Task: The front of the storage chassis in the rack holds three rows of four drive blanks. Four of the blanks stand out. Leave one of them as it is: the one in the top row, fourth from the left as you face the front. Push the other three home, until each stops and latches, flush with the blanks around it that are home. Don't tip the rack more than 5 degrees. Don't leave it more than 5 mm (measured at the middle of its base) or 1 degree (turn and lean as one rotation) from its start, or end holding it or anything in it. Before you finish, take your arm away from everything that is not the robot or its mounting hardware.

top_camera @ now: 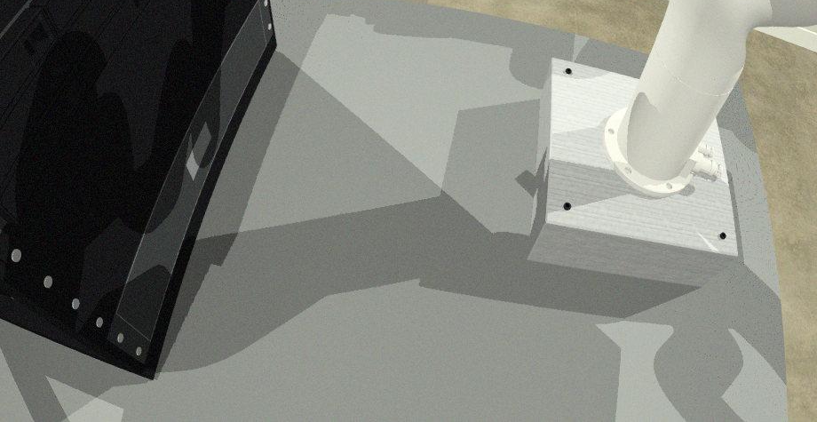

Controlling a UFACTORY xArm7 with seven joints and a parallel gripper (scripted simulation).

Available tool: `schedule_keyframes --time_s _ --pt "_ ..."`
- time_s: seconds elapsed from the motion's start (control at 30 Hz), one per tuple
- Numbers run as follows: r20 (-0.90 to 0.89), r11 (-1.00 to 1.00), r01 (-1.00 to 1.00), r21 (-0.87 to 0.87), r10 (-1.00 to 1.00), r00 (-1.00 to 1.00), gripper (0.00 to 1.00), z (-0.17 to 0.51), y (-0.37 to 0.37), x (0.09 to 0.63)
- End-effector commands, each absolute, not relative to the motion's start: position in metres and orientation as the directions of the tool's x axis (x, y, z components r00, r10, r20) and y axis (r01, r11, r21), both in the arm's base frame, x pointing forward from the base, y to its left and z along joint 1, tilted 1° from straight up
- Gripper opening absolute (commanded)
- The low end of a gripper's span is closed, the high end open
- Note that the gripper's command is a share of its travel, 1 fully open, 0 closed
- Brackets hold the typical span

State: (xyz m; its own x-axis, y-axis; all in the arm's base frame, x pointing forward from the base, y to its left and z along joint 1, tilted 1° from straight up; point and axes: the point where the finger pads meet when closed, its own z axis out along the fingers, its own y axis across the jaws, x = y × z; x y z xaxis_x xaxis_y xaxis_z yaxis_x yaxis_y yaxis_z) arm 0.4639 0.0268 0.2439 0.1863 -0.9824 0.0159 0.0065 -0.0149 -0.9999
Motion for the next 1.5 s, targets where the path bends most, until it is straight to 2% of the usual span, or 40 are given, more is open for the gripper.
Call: schedule_keyframes --time_s 0.0,1.47 --pt "0.017 -0.014 0.015 -1.000 -0.982 0.189 0.00 0.2475 0.0281 0.4662" --pt "0.017 -0.014 0.015 -1.000 -0.982 0.189 0.00 0.2454 0.0294 0.4737"
